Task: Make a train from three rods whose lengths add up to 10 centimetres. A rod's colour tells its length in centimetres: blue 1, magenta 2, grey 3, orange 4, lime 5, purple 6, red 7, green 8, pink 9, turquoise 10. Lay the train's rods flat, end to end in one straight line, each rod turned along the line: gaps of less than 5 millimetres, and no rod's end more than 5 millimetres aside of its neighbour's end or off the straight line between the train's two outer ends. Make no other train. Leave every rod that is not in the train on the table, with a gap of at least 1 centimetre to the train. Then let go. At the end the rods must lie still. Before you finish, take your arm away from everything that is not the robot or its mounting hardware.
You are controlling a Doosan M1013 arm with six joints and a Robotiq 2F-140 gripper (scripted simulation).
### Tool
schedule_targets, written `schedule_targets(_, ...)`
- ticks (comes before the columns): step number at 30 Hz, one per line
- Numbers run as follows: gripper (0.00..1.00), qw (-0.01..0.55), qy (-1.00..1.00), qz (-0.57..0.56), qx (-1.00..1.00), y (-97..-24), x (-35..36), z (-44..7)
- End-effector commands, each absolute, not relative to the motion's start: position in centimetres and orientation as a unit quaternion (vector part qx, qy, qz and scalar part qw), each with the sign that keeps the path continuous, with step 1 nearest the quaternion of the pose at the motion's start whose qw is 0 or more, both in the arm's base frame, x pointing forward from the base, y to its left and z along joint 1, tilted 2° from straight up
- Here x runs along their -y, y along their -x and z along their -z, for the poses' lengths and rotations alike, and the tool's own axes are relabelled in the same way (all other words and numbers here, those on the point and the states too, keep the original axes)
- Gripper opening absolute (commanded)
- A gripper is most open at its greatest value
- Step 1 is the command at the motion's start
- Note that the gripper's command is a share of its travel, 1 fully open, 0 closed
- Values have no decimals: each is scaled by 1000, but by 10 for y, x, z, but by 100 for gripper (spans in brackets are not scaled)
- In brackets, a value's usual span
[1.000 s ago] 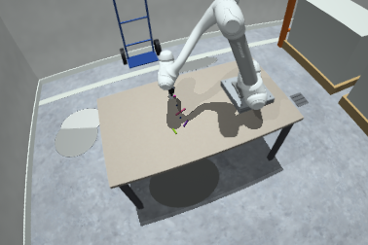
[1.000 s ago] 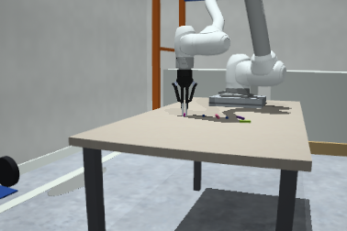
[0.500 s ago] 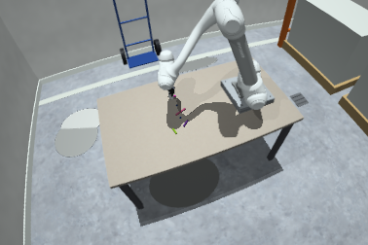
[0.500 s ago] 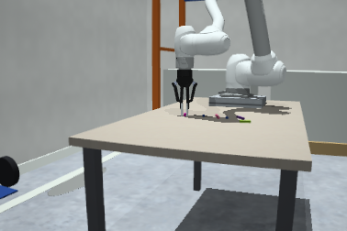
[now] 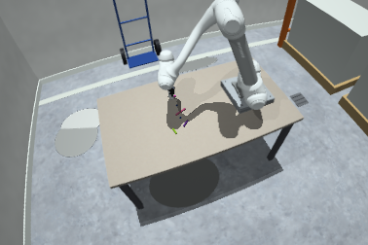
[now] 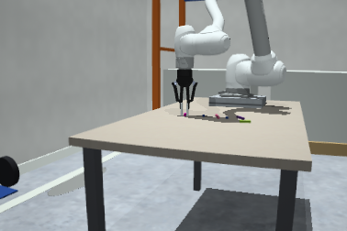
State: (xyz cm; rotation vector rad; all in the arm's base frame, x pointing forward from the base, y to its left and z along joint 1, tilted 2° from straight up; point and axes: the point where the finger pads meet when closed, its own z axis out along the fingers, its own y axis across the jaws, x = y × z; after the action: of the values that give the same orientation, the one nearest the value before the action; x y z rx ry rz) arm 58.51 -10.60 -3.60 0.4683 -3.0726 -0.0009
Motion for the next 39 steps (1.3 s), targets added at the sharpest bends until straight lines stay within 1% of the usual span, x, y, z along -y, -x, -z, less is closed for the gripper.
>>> schedule_targets(1, 15, 17, -151, 0, 988, -585, 106, 35)
schedule_targets(7, 15, 17, -151, 0, 988, -586, 106, 23)
schedule_targets(17, 15, 17, -151, 0, 988, -587, 106, -28)
schedule_targets(19, 15, 17, -151, 0, 988, -587, 106, -28)
schedule_targets(25, 15, 17, -151, 0, 988, -588, 106, -50)
schedule_targets(30, 15, 17, -151, 0, 988, -588, 106, -54)
schedule_targets(31, 100, 17, -151, 0, 988, -588, 106, -54)
schedule_targets(39, 100, 17, -151, 0, 988, -588, 106, -54)
